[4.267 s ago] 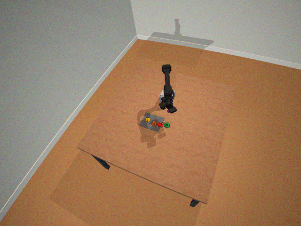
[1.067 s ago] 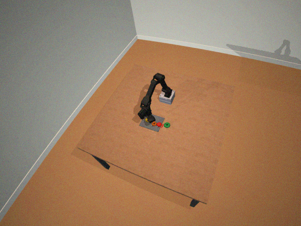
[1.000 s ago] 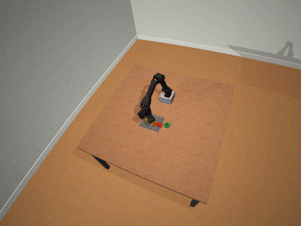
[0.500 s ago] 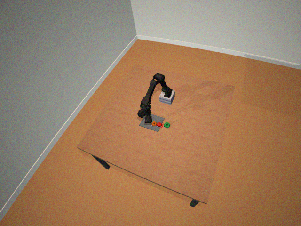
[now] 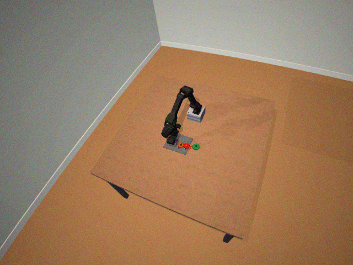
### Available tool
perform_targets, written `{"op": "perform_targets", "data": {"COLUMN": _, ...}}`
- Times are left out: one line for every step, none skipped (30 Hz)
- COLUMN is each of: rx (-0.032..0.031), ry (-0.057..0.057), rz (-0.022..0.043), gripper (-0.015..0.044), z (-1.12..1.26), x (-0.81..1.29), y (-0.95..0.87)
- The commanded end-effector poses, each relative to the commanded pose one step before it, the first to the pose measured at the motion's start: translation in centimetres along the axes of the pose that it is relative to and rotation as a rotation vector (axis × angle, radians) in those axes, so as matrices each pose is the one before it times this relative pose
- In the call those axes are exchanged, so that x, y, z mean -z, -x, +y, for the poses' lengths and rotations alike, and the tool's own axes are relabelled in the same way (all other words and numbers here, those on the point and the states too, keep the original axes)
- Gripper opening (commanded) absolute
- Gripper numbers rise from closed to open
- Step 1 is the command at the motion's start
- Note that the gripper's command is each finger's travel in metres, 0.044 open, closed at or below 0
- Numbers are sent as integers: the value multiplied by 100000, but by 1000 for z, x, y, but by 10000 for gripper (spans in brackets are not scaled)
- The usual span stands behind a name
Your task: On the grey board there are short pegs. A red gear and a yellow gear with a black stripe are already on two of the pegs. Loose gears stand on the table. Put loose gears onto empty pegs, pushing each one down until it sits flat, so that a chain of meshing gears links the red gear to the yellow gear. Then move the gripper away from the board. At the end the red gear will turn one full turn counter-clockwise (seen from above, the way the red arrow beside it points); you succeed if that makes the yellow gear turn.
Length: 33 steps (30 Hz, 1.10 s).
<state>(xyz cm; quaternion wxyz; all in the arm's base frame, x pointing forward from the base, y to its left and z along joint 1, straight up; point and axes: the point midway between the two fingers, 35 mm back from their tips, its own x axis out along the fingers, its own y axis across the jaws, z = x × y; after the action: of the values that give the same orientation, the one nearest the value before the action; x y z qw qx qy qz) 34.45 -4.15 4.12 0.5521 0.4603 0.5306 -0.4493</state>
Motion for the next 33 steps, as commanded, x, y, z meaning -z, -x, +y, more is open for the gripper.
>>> {"op": "perform_targets", "data": {"rx": -453, "ry": -2658, "rz": 393, "gripper": 0, "z": 82, "x": 44, "y": 29}}
{"op": "perform_targets", "data": {"rx": 0, "ry": 0, "rz": 0, "gripper": 0, "z": 0, "x": 0, "y": 0}}
{"op": "perform_targets", "data": {"rx": 0, "ry": 0, "rz": 0, "gripper": 0, "z": 0, "x": 0, "y": 0}}
{"op": "perform_targets", "data": {"rx": 0, "ry": 0, "rz": 0, "gripper": 0, "z": 0, "x": 0, "y": 0}}
{"op": "perform_targets", "data": {"rx": 0, "ry": 0, "rz": 0, "gripper": 0, "z": 0, "x": 0, "y": 0}}
{"op": "perform_targets", "data": {"rx": -1, "ry": 0, "rz": 0, "gripper": 0, "z": 9, "x": 0, "y": -19}}
{"op": "perform_targets", "data": {"rx": 0, "ry": 277, "rz": 0, "gripper": 0, "z": 5, "x": 2, "y": -24}}
{"op": "perform_targets", "data": {"rx": 0, "ry": 548, "rz": 0, "gripper": 0, "z": 5, "x": 3, "y": -36}}
{"op": "perform_targets", "data": {"rx": 0, "ry": 923, "rz": 0, "gripper": 0, "z": 4, "x": 5, "y": -55}}
{"op": "perform_targets", "data": {"rx": 0, "ry": 1384, "rz": 1, "gripper": 0, "z": 3, "x": 7, "y": -79}}
{"op": "perform_targets", "data": {"rx": 0, "ry": 1569, "rz": 1, "gripper": 0, "z": 1, "x": 8, "y": -89}}
{"op": "perform_targets", "data": {"rx": 0, "ry": 1817, "rz": 1, "gripper": 0, "z": -1, "x": 8, "y": -104}}
{"op": "perform_targets", "data": {"rx": 0, "ry": 2086, "rz": 1, "gripper": 0, "z": -4, "x": 7, "y": -123}}
{"op": "perform_targets", "data": {"rx": 1, "ry": 2313, "rz": 1, "gripper": 0, "z": -7, "x": 6, "y": -142}}
{"op": "perform_targets", "data": {"rx": 1, "ry": 2337, "rz": 0, "gripper": 0, "z": -9, "x": 4, "y": -154}}
{"op": "perform_targets", "data": {"rx": 1, "ry": 2162, "rz": 0, "gripper": 0, "z": -10, "x": 1, "y": -155}}
{"op": "perform_targets", "data": {"rx": 1, "ry": 1917, "rz": 0, "gripper": 0, "z": -10, "x": -2, "y": -155}}
{"op": "perform_targets", "data": {"rx": 1, "ry": 1643, "rz": 0, "gripper": 0, "z": -9, "x": -5, "y": -155}}
{"op": "perform_targets", "data": {"rx": 1, "ry": 1345, "rz": -1, "gripper": 0, "z": -8, "x": -7, "y": -155}}
{"op": "perform_targets", "data": {"rx": 1, "ry": 1027, "rz": -1, "gripper": 0, "z": -6, "x": -10, "y": -156}}
{"op": "perform_targets", "data": {"rx": 1, "ry": 686, "rz": -1, "gripper": 0, "z": -3, "x": -11, "y": -157}}
{"op": "perform_targets", "data": {"rx": 1, "ry": 316, "rz": -1, "gripper": 0, "z": -1, "x": -11, "y": -154}}
{"op": "perform_targets", "data": {"rx": 1, "ry": -46, "rz": -1, "gripper": 0, "z": 2, "x": -11, "y": -148}}
{"op": "perform_targets", "data": {"rx": 0, "ry": -342, "rz": 0, "gripper": 0, "z": 4, "x": -8, "y": -129}}
{"op": "perform_targets", "data": {"rx": 0, "ry": -574, "rz": 0, "gripper": 0, "z": 6, "x": -6, "y": -117}}
{"op": "perform_targets", "data": {"rx": 0, "ry": -825, "rz": 0, "gripper": 0, "z": 7, "x": -4, "y": -118}}
{"op": "perform_targets", "data": {"rx": 0, "ry": -963, "rz": 0, "gripper": 0, "z": 7, "x": -2, "y": -108}}
{"op": "perform_targets", "data": {"rx": 0, "ry": -1164, "rz": 0, "gripper": 0, "z": 7, "x": 0, "y": -109}}
{"op": "perform_targets", "data": {"rx": 0, "ry": -1431, "rz": 1, "gripper": 0, "z": 7, "x": 2, "y": -117}}
{"op": "perform_targets", "data": {"rx": 0, "ry": -1752, "rz": 1, "gripper": 0, "z": 7, "x": 4, "y": -129}}
{"op": "perform_targets", "data": {"rx": 1, "ry": -2104, "rz": 1, "gripper": 0, "z": 6, "x": 7, "y": -143}}
{"op": "perform_targets", "data": {"rx": 1, "ry": -2412, "rz": 2, "gripper": 0, "z": 3, "x": 9, "y": -153}}
{"op": "perform_targets", "data": {"rx": 1, "ry": -2617, "rz": 2, "gripper": 0, "z": 0, "x": 10, "y": -158}}
